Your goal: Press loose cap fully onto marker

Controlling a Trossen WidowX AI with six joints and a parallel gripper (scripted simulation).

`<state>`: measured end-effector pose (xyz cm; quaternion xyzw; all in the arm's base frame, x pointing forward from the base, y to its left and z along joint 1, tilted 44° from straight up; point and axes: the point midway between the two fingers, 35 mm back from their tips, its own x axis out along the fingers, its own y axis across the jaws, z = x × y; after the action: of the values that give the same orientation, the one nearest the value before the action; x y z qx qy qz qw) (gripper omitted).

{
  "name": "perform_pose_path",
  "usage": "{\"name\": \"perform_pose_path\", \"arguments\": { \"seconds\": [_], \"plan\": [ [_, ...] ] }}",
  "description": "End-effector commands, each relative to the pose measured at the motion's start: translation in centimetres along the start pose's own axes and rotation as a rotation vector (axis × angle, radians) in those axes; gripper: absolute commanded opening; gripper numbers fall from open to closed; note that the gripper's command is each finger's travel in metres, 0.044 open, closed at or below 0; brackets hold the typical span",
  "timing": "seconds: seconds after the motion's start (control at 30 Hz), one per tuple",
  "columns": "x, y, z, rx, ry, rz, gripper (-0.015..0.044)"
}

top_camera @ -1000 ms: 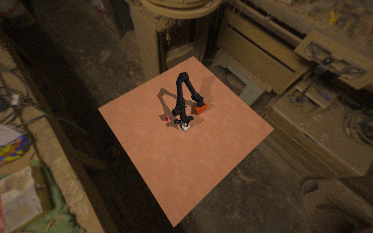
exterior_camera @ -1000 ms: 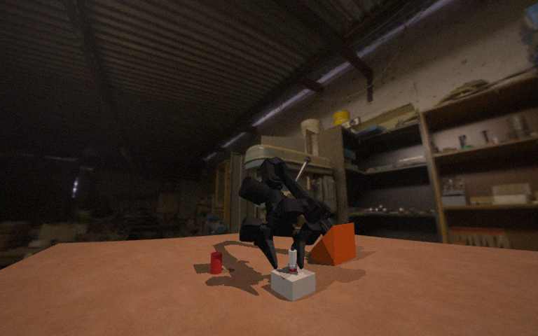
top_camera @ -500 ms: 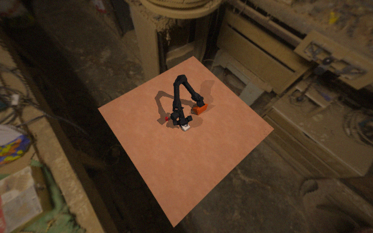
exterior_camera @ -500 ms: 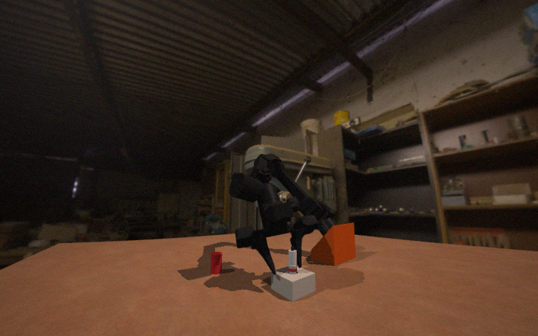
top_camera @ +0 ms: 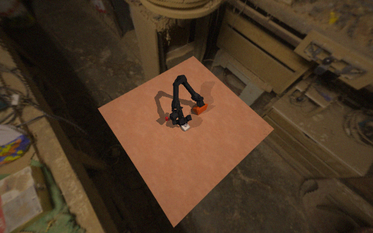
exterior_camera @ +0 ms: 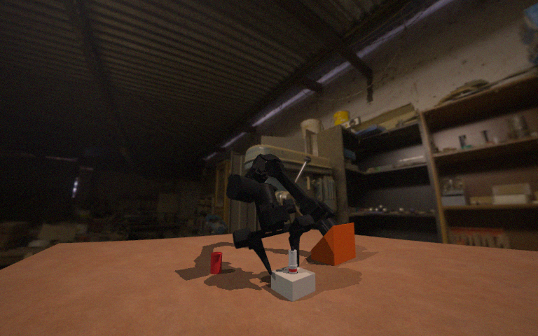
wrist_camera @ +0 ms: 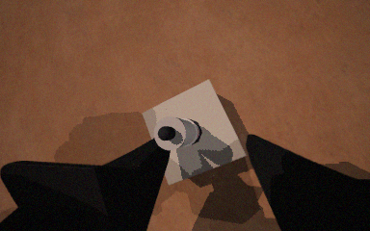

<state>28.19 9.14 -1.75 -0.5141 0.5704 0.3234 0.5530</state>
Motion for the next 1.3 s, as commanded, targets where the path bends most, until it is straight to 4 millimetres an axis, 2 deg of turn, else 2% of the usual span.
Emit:
{"name": "perform_pose_path", "arguments": {
  "seconds": [0.0,0.13,0.53,0.6,0.87,1.0,1.13,1.27],
  "plan": [
    [-3.7,-6.8,0.1,0.128,-0.025,-0.22,0.0246],
    [-4.4,-7.4,-0.3,0.19,0.023,-0.213,0.0246],
    [-12.4,-12.2,-4.3,0.614,0.392,-0.316,0.0246],
    [-12.9,-12.4,-4.5,0.632,0.408,-0.328,0.0246],
    [-12.6,-12.5,-4.4,0.632,0.408,-0.328,0.0246],
    [-9.9,-13.0,-5.9,0.632,0.409,-0.33,0.0246],
    [-9.7,-13.1,-6.1,0.632,0.409,-0.33,0.0246],
    [-8.5,-13.3,-6.7,0.632,0.409,-0.331,0.0246]
  ]
}}
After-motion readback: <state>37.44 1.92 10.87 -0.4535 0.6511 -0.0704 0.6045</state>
